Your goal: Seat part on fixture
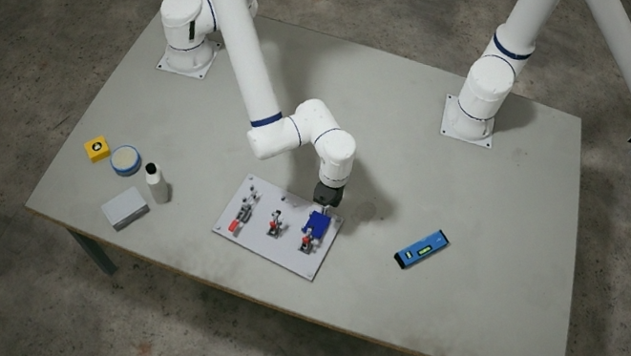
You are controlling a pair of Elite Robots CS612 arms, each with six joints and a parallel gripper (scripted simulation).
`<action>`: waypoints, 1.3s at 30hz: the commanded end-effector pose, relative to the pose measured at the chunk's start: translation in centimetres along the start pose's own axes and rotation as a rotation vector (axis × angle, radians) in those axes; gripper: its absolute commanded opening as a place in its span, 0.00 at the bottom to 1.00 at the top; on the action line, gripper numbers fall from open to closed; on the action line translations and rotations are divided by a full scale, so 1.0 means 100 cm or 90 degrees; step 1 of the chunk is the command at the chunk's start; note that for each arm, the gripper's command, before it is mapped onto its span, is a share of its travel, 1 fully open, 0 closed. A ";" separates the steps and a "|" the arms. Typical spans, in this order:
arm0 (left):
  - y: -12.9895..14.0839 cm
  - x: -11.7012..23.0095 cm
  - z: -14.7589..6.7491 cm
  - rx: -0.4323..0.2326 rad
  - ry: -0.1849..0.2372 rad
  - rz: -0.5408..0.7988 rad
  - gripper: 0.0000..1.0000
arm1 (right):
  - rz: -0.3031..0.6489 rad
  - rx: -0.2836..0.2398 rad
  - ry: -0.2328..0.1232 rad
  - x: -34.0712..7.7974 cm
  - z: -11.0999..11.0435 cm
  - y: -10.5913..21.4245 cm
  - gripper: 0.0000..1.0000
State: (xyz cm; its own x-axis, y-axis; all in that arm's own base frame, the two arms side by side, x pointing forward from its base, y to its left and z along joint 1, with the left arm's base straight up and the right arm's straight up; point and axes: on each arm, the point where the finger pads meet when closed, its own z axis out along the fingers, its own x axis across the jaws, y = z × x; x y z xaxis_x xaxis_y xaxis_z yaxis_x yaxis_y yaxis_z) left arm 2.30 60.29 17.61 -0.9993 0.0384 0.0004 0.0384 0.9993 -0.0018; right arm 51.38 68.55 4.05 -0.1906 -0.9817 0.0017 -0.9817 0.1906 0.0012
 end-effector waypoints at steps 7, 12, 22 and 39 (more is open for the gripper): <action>0.001 0.000 -0.001 -0.001 0.000 0.000 1.00 | 0.000 0.001 -0.001 -0.001 -0.001 -0.001 0.00; 0.001 0.000 -0.001 -0.001 0.000 0.000 1.00 | 0.000 0.001 -0.001 -0.001 -0.001 -0.001 0.00; 0.001 0.000 -0.001 -0.001 0.000 0.000 1.00 | 0.000 0.001 -0.001 -0.001 -0.001 -0.001 0.00; 0.001 0.000 -0.001 -0.001 0.000 0.000 1.00 | 0.000 0.001 -0.001 -0.001 -0.001 0.016 0.00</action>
State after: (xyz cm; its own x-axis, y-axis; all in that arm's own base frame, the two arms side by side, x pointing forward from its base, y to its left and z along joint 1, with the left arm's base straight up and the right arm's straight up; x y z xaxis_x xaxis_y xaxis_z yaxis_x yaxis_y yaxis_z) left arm 2.30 60.29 17.61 -0.9993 0.0384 0.0004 0.0384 0.9993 -0.0018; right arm 50.10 68.79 4.05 -0.1906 -0.9817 0.0018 -0.9817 0.1906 0.0011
